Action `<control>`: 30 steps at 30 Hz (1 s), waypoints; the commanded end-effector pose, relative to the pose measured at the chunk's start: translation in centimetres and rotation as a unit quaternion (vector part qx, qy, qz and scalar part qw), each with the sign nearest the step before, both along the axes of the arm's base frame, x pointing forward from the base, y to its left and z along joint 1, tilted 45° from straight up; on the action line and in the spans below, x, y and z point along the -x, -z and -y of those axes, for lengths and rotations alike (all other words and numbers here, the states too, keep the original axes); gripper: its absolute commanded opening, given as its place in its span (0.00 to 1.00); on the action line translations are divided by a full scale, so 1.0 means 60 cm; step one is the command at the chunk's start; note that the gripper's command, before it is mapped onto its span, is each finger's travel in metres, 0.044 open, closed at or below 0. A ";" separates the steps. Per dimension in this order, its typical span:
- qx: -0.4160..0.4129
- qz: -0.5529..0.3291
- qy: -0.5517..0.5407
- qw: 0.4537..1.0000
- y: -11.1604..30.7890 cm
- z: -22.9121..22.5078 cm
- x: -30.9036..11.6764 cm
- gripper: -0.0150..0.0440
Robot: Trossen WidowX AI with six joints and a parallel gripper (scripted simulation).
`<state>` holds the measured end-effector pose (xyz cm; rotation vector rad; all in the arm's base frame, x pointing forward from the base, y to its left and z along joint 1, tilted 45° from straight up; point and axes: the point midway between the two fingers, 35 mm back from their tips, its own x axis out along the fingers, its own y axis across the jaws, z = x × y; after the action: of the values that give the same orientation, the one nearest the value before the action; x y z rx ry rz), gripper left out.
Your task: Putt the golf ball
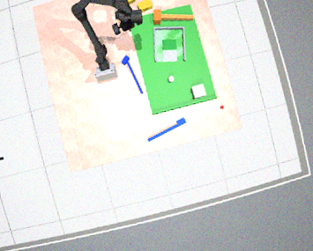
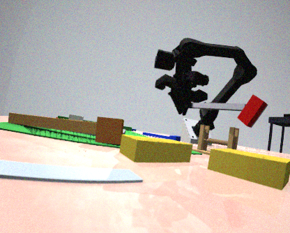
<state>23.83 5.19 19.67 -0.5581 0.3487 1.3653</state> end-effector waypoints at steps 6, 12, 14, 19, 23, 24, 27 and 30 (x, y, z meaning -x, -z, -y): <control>0.004 -0.003 0.022 1.000 -0.028 0.025 0.010 0.25; 0.010 -0.068 0.076 0.995 -0.003 0.069 -0.013 0.25; 0.011 -0.092 0.096 0.991 0.008 0.087 -0.020 0.25; 0.017 -0.135 0.142 0.981 0.030 0.122 -0.032 0.25; 0.018 -0.175 0.176 0.968 0.049 0.153 -0.040 0.25; 0.017 -0.187 0.186 0.965 0.055 0.161 -0.041 0.25; 0.016 -0.222 0.214 0.951 0.073 0.188 -0.045 0.25; 0.014 -0.257 0.242 0.936 0.092 0.216 -0.047 0.25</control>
<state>26.47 -6.14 15.24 -0.1749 0.8149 1.0508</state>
